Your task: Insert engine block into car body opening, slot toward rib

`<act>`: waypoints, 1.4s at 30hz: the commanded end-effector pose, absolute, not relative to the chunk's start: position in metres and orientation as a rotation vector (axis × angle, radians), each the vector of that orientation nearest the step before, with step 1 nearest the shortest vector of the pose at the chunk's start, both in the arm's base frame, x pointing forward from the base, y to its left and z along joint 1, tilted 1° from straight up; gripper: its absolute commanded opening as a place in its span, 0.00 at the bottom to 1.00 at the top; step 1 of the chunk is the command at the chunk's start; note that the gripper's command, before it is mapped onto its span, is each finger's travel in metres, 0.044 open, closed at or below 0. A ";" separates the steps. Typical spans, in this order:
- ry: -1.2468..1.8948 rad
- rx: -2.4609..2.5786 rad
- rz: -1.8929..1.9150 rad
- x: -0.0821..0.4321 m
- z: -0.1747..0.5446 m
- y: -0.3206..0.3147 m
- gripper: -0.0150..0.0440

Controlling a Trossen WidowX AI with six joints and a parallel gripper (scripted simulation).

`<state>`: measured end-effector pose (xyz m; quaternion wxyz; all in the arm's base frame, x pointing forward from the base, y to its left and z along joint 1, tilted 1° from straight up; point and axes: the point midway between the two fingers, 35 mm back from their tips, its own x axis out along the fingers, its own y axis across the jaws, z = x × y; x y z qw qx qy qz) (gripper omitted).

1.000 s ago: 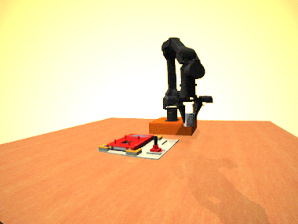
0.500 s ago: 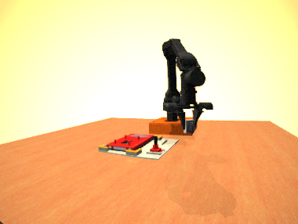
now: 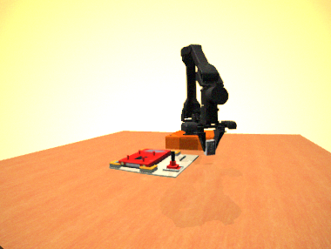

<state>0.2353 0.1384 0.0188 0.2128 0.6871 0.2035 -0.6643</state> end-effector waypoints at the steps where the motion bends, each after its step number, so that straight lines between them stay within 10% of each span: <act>1: 0.559 1.899 -1.851 0.234 0.010 0.137 0.25; 42: 0.559 1.899 -1.851 0.235 -0.029 0.137 0.25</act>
